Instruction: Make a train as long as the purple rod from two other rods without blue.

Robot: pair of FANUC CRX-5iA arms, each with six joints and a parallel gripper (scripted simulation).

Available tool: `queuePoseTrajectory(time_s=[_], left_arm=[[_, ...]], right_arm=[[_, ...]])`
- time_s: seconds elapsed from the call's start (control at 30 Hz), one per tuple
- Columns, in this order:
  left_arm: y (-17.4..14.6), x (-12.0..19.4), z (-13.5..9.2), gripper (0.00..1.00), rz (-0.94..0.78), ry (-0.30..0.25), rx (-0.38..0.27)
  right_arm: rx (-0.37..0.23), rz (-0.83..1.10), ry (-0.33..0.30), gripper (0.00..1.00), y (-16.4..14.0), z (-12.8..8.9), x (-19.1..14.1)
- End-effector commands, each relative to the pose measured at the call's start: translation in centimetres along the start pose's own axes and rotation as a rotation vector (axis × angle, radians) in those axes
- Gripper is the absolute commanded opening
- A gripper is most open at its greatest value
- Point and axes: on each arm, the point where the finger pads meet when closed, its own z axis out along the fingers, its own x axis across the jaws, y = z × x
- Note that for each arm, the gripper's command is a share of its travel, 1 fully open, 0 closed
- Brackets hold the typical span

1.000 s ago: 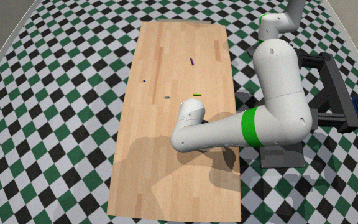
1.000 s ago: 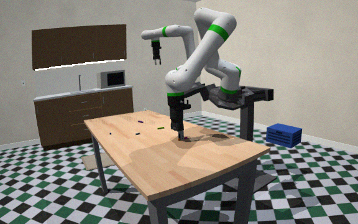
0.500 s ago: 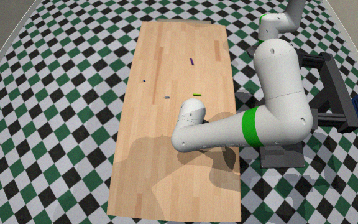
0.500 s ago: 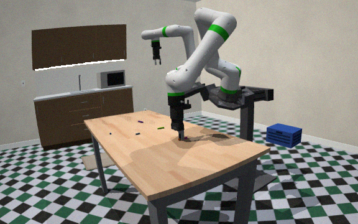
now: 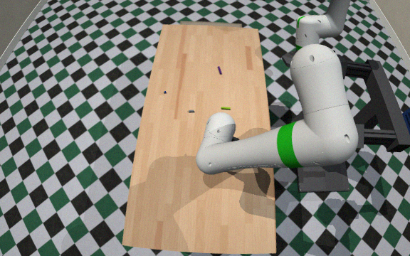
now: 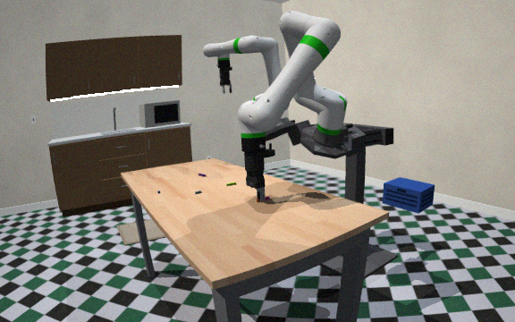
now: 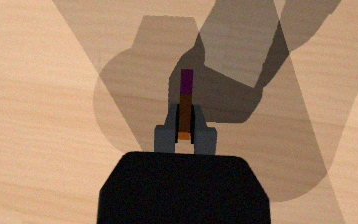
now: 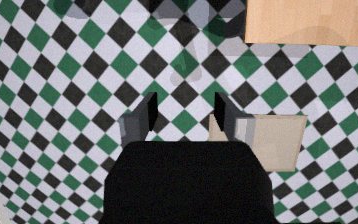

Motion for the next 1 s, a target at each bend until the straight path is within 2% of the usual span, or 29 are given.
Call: queuePoseTrajectory(time_s=[0.0, 0.07, 0.1, 0.17, 0.2, 0.27, 0.3, 0.37, 0.4, 0.8, 0.97], left_arm=[[0.08, -0.02, -0.07, 0.30, 0.000, 0.000, -0.002], [0.08, -0.02, -0.07, 0.30, 0.000, 0.000, -0.002], [0.08, -0.02, -0.07, 0.36, 0.000, 0.000, -0.002], [0.08, -0.02, -0.07, 0.36, 0.000, 0.000, -0.002], [0.08, -0.02, -0.07, 0.42, 0.000, 0.000, -0.002], [0.08, -0.02, -0.07, 0.42, 0.000, 0.000, -0.002], [0.08, -0.02, -0.07, 0.48, 0.000, 0.000, -0.002], [0.08, -0.02, -0.07, 0.48, 0.000, 0.000, -0.002], [0.08, -0.02, -0.07, 0.54, 0.000, 0.000, -0.002], [0.08, -0.02, -0.09, 0.54, 0.000, 0.000, -0.002], [0.08, -0.02, -0.79, 0.54, 0.000, 0.000, -0.002]], right_arm=[[-0.002, 0.000, 0.000, 1.00, 0.03, -0.10, -0.02], [-0.002, 0.000, 0.000, 1.00, 0.03, -0.10, -0.02], [-0.002, 0.000, 0.000, 1.00, 0.03, -0.10, -0.02], [-0.002, 0.000, 0.000, 1.00, 0.03, -0.10, -0.02], [-0.002, 0.000, 0.000, 1.00, 0.03, -0.10, -0.02], [-0.002, 0.000, 0.000, 1.00, 0.03, -0.10, -0.02], [-0.002, 0.000, 0.000, 1.00, 0.03, -0.10, -0.02], [-0.002, 0.000, 0.000, 1.00, 0.03, -0.10, -0.02], [-0.002, 0.000, 0.000, 1.00, 0.03, -0.10, -0.02], [-0.002, 0.000, 0.000, 1.00, 0.03, -0.10, -0.02], [-0.002, 0.000, 0.000, 1.00, 0.03, -0.10, -0.02]])
